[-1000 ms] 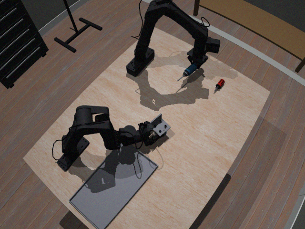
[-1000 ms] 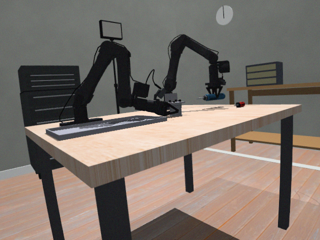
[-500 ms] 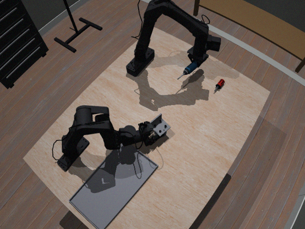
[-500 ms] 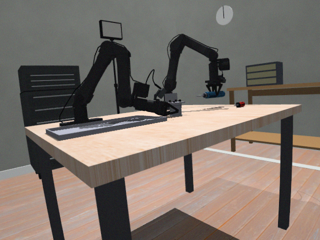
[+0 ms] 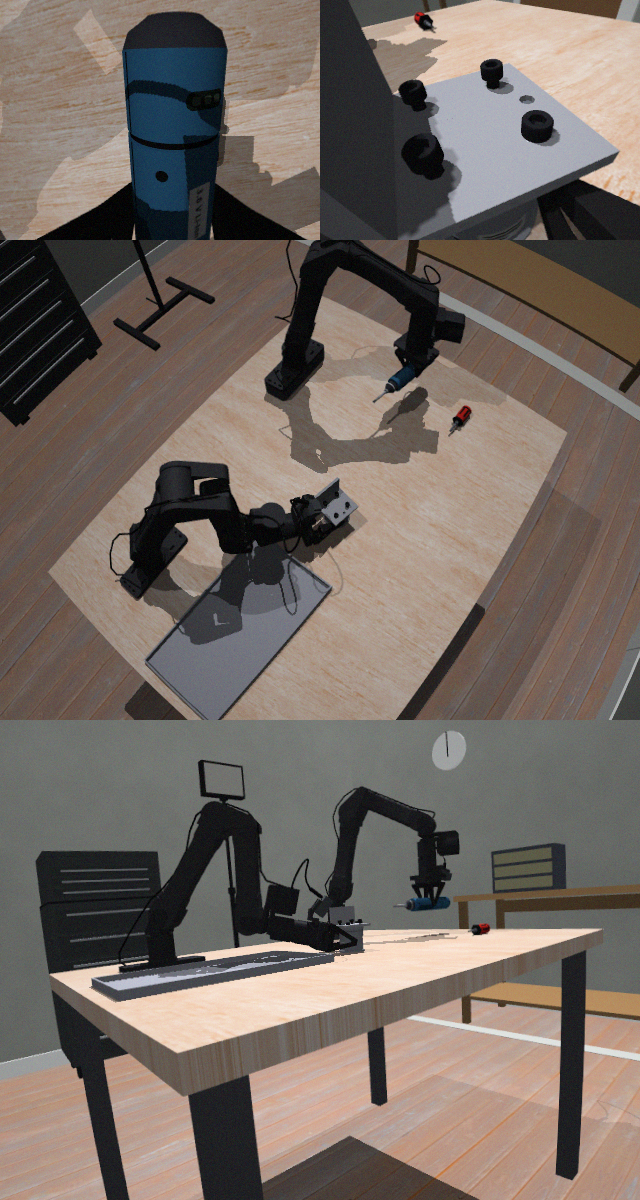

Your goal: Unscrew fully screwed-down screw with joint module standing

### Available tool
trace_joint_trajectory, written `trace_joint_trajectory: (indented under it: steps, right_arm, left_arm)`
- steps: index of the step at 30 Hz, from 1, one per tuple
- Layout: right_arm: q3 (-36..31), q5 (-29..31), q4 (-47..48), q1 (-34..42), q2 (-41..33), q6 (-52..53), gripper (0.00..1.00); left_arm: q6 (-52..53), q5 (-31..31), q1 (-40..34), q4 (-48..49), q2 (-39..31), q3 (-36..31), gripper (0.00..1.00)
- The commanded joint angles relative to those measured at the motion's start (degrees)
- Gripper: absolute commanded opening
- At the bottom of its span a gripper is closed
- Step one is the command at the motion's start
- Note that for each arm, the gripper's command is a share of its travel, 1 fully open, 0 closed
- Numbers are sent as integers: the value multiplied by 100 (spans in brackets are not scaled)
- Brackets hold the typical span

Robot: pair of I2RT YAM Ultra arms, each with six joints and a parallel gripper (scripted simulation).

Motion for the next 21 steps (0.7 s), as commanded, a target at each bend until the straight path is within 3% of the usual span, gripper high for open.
trace_joint_trajectory:
  steps: [1, 21]
  right_arm:
    - [37, 27, -56, 12, -28, 21, 59]
    - [37, 27, -56, 12, -28, 21, 59]
  left_arm:
    - [30, -79, -26, -267, -282, 308, 42]
    - [54, -70, -29, -511, -329, 483, 42]
